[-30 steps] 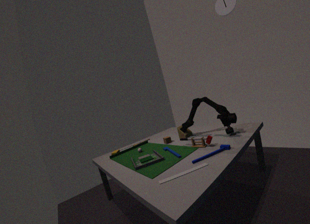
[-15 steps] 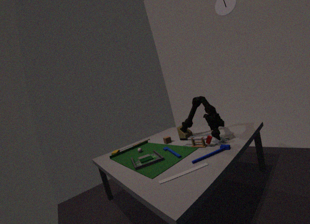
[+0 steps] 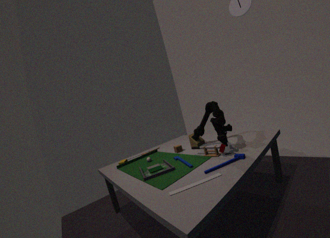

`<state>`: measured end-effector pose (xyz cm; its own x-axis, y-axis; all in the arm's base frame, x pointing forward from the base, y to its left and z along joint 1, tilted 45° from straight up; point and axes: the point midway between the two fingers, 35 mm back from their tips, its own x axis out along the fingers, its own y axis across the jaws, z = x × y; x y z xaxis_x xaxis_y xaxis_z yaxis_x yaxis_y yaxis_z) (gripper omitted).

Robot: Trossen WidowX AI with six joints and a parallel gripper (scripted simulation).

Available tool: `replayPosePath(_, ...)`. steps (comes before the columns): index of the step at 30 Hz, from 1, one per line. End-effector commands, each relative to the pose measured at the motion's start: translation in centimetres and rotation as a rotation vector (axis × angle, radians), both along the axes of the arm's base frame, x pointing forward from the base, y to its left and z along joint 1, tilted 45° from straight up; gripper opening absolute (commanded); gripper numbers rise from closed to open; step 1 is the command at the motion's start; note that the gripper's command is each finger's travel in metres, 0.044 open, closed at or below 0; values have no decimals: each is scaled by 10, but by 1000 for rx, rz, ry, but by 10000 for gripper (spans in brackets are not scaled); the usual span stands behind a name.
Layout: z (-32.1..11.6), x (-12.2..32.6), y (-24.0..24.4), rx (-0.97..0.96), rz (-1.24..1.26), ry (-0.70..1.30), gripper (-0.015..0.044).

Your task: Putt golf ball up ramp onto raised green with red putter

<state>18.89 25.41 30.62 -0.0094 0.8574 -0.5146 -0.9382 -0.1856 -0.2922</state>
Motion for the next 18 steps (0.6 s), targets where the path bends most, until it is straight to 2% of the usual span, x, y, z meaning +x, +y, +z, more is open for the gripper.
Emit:
replayPosePath(1,-32,55,-44,-116,-235,10,440)
replayPosePath(18,-60,66,-72,-157,-218,45,440)
